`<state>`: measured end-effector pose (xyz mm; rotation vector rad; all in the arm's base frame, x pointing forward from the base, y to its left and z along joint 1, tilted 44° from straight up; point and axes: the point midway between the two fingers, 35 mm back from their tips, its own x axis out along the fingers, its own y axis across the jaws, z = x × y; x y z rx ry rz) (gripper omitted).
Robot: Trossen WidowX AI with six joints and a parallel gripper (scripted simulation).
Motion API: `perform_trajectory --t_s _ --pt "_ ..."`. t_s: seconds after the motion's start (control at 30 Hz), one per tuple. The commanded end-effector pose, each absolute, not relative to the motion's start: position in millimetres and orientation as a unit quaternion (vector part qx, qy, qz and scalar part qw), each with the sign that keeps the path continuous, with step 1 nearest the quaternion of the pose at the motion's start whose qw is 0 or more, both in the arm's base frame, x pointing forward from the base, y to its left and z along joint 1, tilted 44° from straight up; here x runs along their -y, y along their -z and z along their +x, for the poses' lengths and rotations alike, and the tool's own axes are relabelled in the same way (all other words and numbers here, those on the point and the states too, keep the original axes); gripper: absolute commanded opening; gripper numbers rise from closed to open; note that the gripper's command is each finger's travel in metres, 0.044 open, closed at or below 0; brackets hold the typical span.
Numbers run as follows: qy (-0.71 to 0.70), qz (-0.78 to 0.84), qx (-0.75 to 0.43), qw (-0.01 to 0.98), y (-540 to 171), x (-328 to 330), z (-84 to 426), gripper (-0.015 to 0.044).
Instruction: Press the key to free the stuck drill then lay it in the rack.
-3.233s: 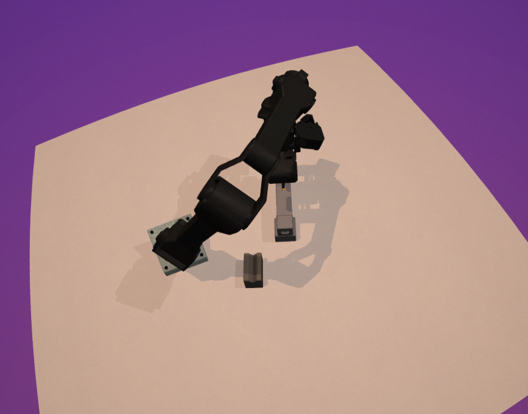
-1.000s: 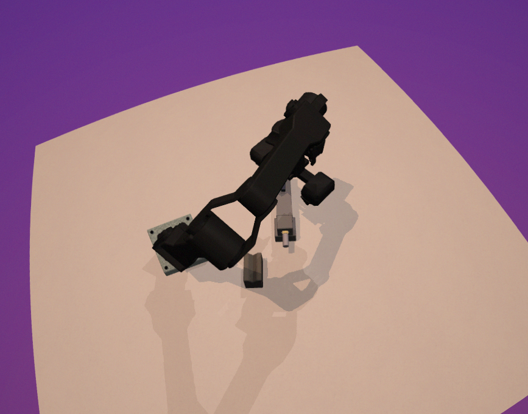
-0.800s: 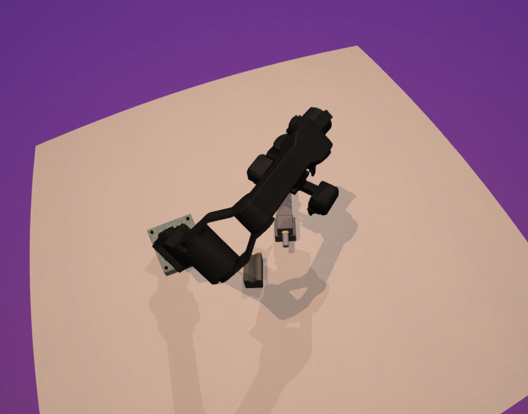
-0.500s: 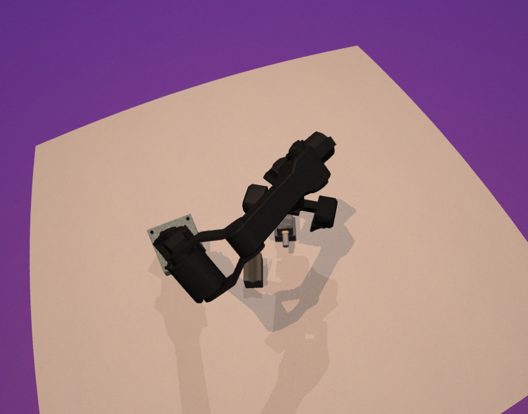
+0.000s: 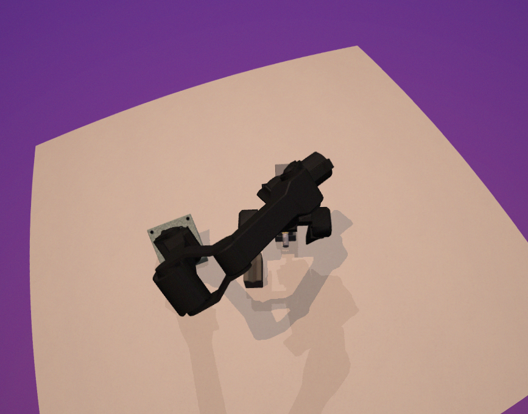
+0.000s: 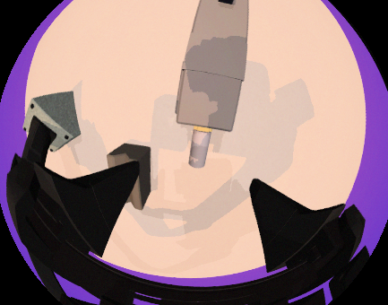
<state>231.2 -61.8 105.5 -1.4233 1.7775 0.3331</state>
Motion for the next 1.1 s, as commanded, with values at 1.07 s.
perform_trajectory --t_s 1.07 --pt "-0.134 -0.569 -0.704 0.404 -67.2 85.4 233.9 0.044"
